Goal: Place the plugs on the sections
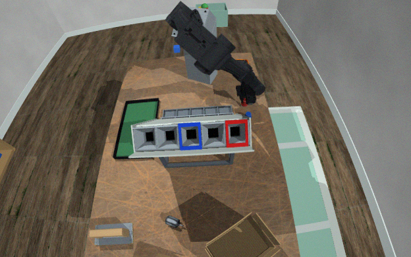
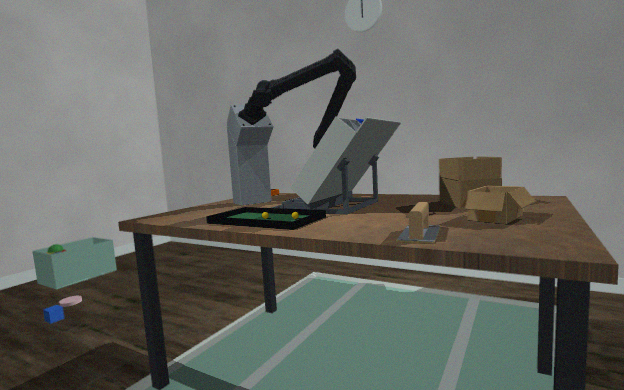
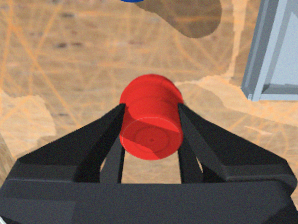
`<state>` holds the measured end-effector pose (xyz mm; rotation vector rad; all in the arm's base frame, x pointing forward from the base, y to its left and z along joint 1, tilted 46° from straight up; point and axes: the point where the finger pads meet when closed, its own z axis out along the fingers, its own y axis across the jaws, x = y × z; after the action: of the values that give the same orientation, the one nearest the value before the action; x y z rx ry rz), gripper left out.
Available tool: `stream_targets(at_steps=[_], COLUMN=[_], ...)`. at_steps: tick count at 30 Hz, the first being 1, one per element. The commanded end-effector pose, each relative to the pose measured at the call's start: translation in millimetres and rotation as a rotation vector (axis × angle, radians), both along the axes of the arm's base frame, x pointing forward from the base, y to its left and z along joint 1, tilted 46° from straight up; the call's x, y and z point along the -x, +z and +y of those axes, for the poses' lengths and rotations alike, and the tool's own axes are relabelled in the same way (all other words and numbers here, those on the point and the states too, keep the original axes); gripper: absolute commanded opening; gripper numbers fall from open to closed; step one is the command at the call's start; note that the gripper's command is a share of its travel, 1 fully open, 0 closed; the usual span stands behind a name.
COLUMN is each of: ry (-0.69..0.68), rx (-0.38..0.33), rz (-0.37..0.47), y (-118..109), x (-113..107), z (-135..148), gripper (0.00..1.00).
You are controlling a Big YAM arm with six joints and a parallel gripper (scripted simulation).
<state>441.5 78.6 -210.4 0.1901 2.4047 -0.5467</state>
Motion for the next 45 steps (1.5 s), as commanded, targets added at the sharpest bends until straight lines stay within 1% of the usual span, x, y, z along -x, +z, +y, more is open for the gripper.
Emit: stream_targets(at_steps=[1, 3, 7, 10, 24, 26, 27, 29, 32, 35, 45], ry=[0.001, 0.001, 0.009, 0.003, 0.009, 0.009, -0.026, 0.009, 0.010, -0.022, -0.017], rx=[-0.006, -0.003, -0.001, -0.001, -0.003, -0.003, -0.008, -0.004, 0.005, 0.000, -0.006], rz=[-0.004, 0.002, 0.004, 0.004, -0.004, -0.004, -0.012, -0.005, 0.010, 0.004, -0.004], y=[3.9, 2.8, 10.1, 12.2, 64.2, 64.2, 67.7, 70.2, 66.3, 67.3, 68.0], x=[3.8, 6.1, 13.0, 14.1, 54.7, 54.7, 47.9, 59.3, 64.9, 57.9, 56.4], z=[4.8, 4.0, 9.0, 7.5, 42.1, 42.1, 32.7, 46.0, 45.0, 35.2, 38.6], gripper=[0.00, 0.00, 0.00, 0.00, 0.00, 0.00, 0.00, 0.00, 0.00, 0.00, 0.00])
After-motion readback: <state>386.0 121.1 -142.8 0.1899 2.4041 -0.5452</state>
